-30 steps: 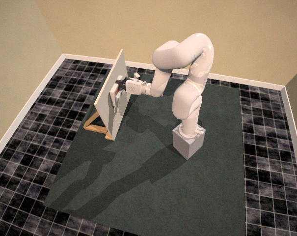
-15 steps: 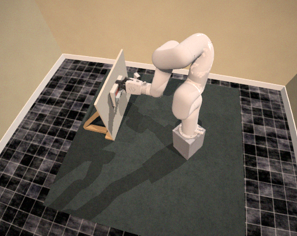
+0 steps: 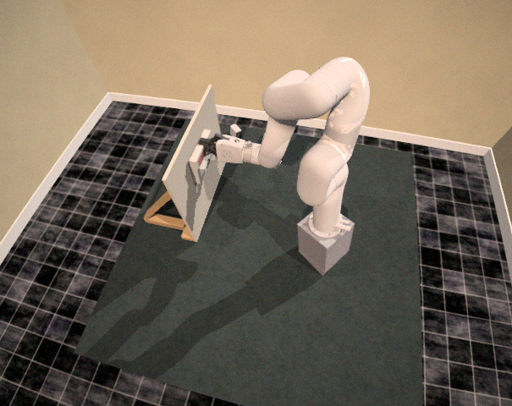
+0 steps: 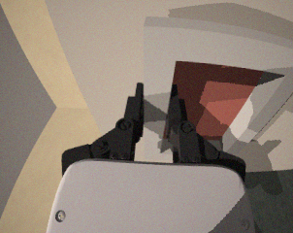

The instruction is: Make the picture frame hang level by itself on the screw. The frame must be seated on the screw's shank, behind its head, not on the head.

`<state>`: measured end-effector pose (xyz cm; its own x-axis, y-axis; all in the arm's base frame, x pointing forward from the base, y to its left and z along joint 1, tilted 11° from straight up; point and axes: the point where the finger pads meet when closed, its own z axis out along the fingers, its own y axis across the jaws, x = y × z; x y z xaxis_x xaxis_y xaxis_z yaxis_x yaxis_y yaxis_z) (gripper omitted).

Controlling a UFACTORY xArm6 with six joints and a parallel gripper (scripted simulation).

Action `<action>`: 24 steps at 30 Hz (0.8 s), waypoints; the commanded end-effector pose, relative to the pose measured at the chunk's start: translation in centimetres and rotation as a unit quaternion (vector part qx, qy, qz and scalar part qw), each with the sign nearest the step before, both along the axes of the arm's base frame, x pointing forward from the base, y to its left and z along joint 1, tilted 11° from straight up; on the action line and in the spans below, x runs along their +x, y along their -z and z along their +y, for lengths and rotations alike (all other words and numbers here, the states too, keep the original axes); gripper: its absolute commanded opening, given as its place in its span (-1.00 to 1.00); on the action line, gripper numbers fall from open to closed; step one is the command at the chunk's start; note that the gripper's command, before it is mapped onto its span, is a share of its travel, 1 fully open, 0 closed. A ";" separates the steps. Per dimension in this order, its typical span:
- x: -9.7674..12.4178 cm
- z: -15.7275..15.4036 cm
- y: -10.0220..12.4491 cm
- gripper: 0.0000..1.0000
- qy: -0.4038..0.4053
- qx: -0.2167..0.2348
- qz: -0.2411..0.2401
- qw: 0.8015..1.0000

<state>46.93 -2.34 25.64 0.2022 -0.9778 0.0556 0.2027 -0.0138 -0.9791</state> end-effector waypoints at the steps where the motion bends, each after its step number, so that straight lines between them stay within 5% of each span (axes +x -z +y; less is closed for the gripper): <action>1: 0.0 0.1 -0.1 -1.00 0.001 -0.009 -0.004 1.000; 24: 0.0 0.4 -0.1 -1.00 0.005 -0.029 -0.008 1.000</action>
<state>46.85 -1.98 25.62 0.1921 -0.9747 0.1147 0.2146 -0.0723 -0.9740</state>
